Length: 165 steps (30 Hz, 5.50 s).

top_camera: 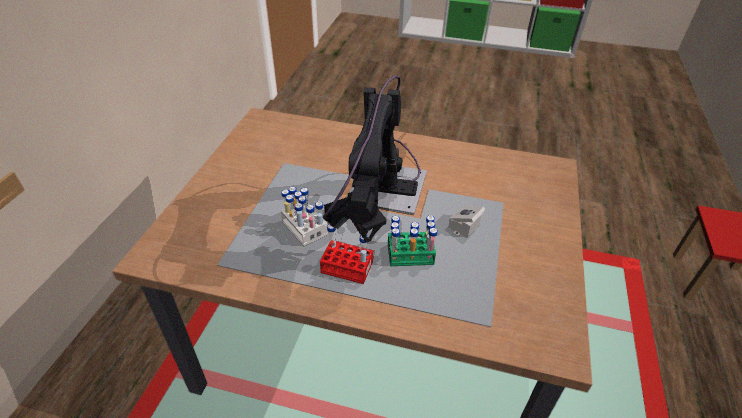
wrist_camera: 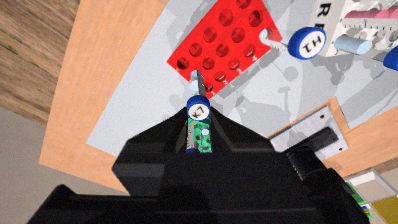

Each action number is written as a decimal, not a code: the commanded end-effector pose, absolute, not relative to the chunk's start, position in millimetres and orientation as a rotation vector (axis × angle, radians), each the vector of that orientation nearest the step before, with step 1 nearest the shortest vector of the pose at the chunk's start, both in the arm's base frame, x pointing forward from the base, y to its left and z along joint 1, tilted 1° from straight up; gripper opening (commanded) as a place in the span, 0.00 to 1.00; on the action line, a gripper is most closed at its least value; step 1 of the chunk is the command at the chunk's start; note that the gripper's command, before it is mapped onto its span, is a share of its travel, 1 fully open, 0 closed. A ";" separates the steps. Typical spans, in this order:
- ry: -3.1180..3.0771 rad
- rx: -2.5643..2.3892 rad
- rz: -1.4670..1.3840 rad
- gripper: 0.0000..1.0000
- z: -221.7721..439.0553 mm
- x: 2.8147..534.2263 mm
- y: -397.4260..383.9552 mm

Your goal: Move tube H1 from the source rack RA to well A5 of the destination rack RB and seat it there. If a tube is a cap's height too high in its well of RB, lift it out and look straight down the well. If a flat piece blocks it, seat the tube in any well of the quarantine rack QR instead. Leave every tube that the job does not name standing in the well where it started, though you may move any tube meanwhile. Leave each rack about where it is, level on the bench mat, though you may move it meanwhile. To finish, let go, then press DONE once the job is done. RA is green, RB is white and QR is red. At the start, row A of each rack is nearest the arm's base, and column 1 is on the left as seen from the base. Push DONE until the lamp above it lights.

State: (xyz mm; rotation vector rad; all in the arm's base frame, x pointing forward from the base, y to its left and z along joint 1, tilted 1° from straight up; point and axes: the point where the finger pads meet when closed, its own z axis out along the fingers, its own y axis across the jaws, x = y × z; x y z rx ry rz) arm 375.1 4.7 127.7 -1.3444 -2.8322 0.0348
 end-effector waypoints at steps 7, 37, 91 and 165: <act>-2.880 -1.353 0.011 0.00 160.5 373.2 9.7; -2.859 -1.361 0.025 0.00 175.8 376.0 -1.1; -2.861 -1.357 0.027 0.00 178.0 296.3 -30.1; -2.714 1.595 0.032 0.00 178.1 289.1 -27.0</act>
